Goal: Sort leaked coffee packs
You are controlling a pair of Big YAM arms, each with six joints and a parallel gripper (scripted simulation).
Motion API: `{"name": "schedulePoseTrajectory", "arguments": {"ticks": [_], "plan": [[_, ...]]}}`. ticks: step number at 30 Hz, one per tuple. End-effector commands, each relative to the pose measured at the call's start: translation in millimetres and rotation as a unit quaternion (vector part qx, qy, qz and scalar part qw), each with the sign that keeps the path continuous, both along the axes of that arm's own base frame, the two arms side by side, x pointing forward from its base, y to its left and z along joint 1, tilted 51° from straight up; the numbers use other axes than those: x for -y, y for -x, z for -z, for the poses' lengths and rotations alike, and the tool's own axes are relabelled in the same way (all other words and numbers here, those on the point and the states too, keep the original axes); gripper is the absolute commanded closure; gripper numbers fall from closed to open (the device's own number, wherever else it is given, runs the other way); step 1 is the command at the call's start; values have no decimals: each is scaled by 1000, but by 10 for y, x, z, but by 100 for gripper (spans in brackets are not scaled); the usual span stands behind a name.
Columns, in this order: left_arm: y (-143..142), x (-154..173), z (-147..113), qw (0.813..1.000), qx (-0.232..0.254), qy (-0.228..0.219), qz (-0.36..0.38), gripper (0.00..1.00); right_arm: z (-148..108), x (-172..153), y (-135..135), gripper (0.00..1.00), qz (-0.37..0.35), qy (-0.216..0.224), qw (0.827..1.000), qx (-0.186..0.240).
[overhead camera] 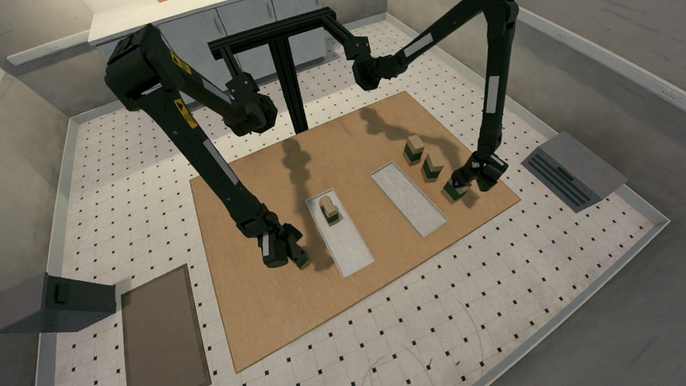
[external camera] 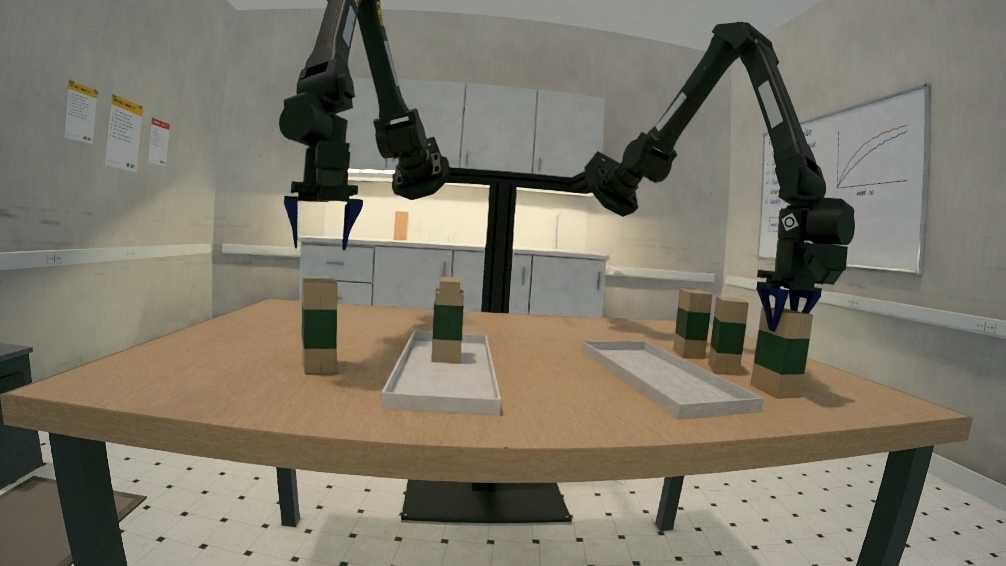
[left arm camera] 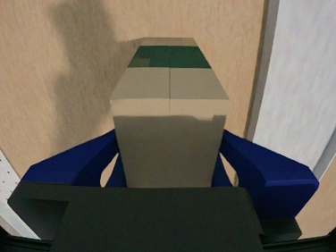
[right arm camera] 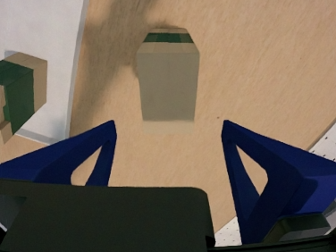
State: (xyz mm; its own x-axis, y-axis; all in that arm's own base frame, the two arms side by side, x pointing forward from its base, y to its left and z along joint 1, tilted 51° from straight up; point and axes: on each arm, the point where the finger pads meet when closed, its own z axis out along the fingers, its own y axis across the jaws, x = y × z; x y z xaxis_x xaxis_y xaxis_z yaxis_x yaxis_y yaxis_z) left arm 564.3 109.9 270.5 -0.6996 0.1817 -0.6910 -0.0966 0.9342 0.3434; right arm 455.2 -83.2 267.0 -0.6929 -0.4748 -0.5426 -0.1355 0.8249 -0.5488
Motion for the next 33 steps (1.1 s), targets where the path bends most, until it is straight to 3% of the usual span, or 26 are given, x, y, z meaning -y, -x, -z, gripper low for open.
{"name": "schedulePoseTrajectory", "arguments": {"ticks": [1, 18, 19, 33], "plan": [[-38, -4, -147, 1000, 14, -2, 1, 74, -141, -1, -17, 21, 0, 1, 1000, 14], [-38, -4, -147, 1000, 14, -2, 1, 74, -141, -1, -17, 21, 0, 1, 1000, 14], [-38, -4, -147, 1000, 14, -2, 1, 21, -141, -1, -17, 21, 0, 1, 1000, 14], [-38, -4, -147, 1000, 14, -2, 1, 21, -141, -1, -17, 21, 0, 1, 1000, 14]]}}
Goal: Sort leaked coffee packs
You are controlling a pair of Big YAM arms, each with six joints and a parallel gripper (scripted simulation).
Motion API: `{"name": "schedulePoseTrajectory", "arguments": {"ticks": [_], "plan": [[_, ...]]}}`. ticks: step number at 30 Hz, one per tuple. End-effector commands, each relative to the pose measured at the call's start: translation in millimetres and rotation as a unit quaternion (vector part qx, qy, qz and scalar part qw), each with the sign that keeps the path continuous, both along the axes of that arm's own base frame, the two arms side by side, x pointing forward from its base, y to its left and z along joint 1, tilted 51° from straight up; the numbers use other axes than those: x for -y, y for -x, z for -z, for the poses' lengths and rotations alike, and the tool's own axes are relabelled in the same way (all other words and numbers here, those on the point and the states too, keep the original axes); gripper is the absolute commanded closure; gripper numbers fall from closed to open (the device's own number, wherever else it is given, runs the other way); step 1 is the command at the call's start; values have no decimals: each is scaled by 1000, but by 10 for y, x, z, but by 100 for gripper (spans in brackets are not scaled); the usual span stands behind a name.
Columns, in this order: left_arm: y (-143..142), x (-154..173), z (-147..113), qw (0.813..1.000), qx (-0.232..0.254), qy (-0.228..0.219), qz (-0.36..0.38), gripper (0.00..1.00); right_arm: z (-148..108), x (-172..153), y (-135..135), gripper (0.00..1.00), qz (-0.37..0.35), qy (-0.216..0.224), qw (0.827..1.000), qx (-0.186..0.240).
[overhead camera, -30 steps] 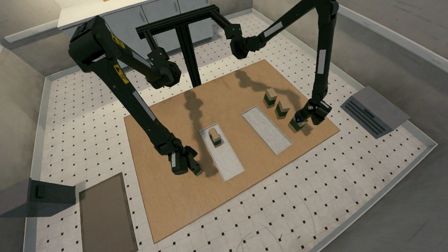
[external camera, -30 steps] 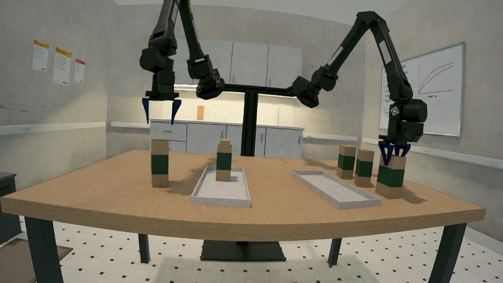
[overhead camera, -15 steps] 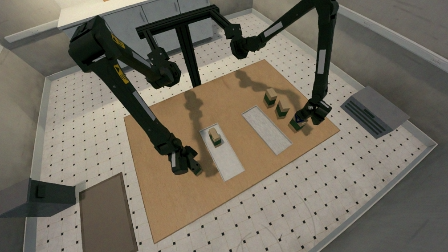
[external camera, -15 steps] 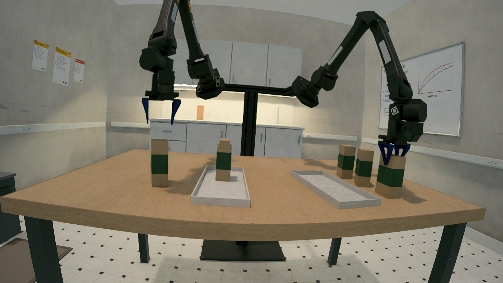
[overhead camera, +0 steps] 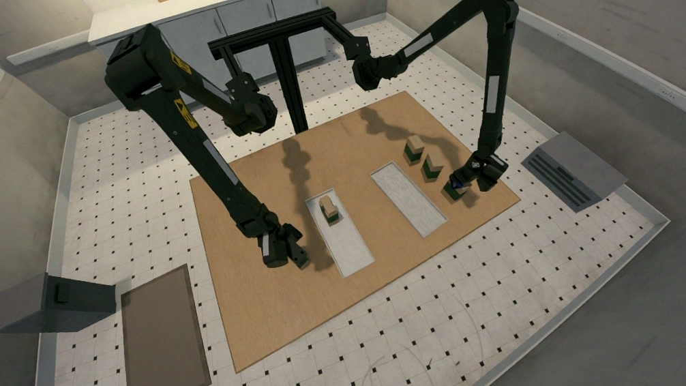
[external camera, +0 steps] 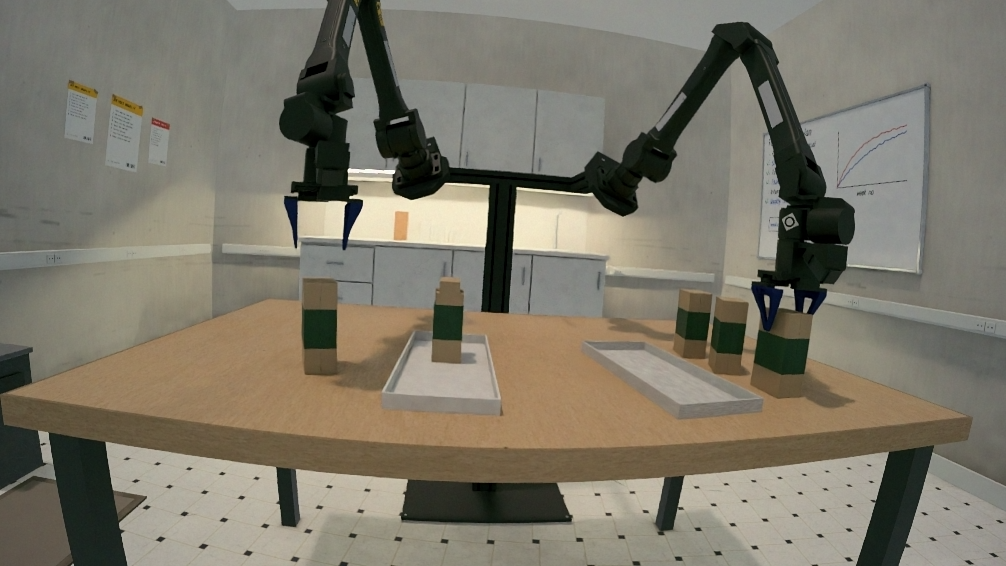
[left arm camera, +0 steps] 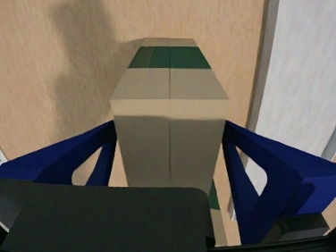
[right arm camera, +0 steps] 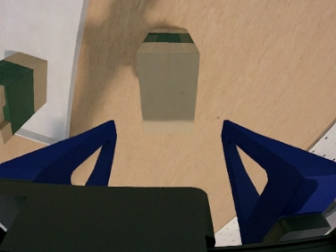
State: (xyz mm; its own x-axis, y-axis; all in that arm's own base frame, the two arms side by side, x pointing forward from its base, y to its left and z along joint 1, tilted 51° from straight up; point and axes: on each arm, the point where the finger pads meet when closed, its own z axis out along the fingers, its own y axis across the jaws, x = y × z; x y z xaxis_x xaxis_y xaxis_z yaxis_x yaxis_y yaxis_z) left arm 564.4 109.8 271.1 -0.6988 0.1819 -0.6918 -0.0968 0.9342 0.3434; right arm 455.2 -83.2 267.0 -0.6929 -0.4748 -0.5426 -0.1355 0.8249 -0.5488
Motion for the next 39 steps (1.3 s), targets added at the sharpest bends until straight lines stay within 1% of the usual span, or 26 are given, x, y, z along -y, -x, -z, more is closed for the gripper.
{"name": "schedulePoseTrajectory", "arguments": {"ticks": [1, 21, 22, 23, 28, 30, 32, 34, 35, 36, 37, 39], "plan": [[-38, -4, -141, 1000, 13, -2, 1, 21, -141, -1, -17, 21, 0, 1, 1000, 14], [-38, -4, -141, 1000, 13, -2, 1, 21, -141, -1, -17, 21, 0, 1, 1000, 14], [73, 88, -268, 1000, 16, -2, 4, 21, -141, -1, -17, 21, 0, 1, 1000, 14], [163, 125, -241, 1000, 11, 1, 3, 21, -141, -1, -17, 21, 0, 1, 1000, 14], [466, 247, -495, 1000, 11, 2, 2, 21, -141, -1, -17, 21, 0, 1, 1000, 14], [558, 293, -695, 1000, 19, 1, 2, 21, -141, -1, -17, 21, 0, 1, 1000, 14], [633, 324, -770, 1000, 20, 1, 2, 21, -141, -1, -17, 21, 0, 1, 1000, 14], [633, 324, -770, 1000, 20, 1, 2, 21, -141, -1, -17, 21, 0, 1, 1000, 14], [552, 253, -580, 1000, 0, 2, -4, 21, -141, -1, -17, 21, 0, 1, 1000, 14], [563, 205, -570, 1000, 0, 3, -8, 21, -141, -1, -17, 21, 0, 1, 1000, 14], [587, 204, -495, 1000, -7, 4, -9, 21, -141, -1, -17, 21, 0, 1, 1000, 14], [586, 225, -487, 1000, -8, 4, -6, 21, -141, -1, -17, 21, 0, 1, 1000, 14]]}}
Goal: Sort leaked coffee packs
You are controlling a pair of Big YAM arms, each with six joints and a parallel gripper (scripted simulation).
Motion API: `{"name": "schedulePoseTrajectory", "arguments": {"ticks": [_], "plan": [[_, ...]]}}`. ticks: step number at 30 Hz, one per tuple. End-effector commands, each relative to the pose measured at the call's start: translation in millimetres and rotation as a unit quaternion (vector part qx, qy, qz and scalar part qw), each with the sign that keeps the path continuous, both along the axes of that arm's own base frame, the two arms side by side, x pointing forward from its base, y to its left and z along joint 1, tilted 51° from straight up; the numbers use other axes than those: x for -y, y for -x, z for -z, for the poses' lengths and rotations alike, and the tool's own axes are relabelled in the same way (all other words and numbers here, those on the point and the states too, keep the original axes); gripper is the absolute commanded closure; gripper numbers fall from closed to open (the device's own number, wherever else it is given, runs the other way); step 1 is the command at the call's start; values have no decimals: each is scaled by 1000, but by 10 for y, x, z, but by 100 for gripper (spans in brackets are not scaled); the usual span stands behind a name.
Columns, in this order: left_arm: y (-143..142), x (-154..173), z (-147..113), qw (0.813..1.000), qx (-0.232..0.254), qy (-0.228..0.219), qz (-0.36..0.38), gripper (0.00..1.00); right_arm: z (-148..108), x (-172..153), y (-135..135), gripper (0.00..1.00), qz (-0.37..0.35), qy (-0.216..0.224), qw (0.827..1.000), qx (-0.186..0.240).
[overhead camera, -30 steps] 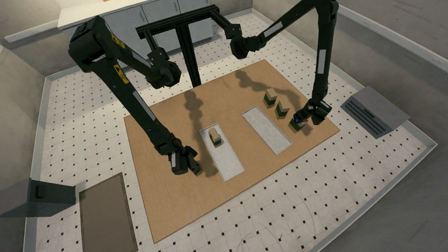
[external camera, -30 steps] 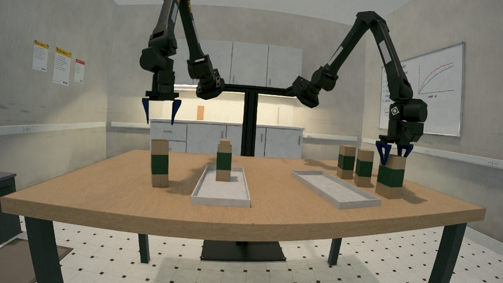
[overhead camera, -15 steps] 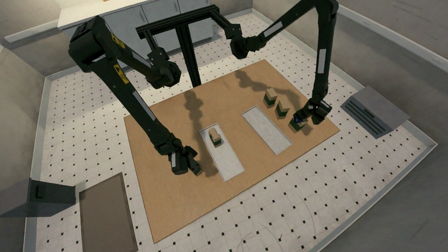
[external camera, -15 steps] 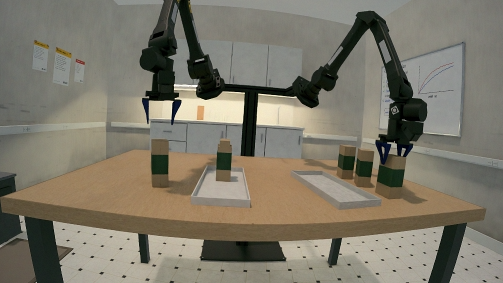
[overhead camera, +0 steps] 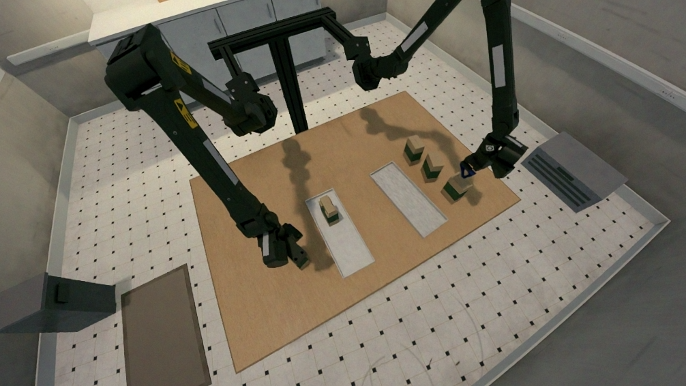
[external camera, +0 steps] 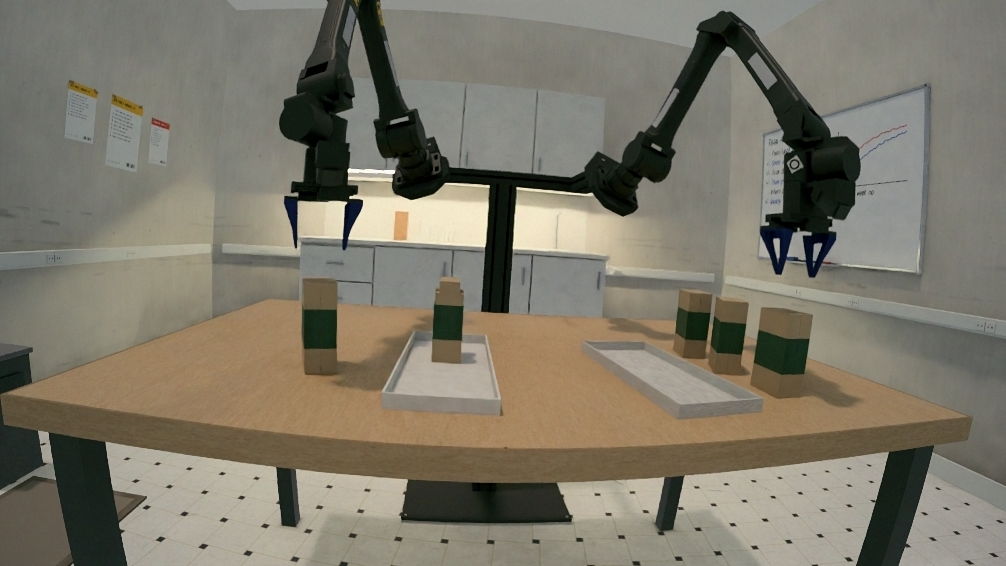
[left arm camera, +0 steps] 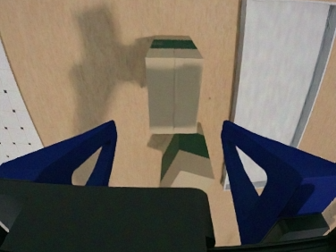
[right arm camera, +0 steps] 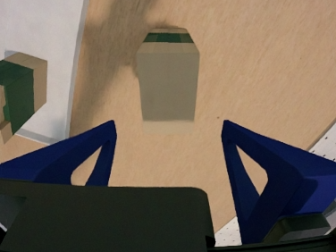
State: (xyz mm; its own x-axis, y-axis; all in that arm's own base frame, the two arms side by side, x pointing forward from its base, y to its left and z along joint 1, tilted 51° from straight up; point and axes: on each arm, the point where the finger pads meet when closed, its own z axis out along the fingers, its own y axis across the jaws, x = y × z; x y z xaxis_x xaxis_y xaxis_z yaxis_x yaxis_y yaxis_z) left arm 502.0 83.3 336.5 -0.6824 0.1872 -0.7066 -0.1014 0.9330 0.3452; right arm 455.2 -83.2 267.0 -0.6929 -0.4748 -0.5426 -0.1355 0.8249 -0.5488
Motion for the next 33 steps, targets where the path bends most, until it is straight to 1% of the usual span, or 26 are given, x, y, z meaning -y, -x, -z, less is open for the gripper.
{"name": "schedulePoseTrajectory", "arguments": {"ticks": [1, 3, 4, 33], "plan": [[-53, -40, 141, 1000, -15, 5, -7, 21, -141, -1, -17, 21, 0, 1, 1000, 14], [-54, -40, 143, 1000, -14, 5, -7, 21, -141, -1, -17, 21, 0, 1, 1000, 14], [-48, -6, -47, 1000, 4, 0, -1, 21, -141, -1, -17, 21, 0, 1, 1000, 14], [-48, -6, -47, 1000, 4, 0, -1, 21, -141, -1, -17, 21, 0, 1, 1000, 14]]}}
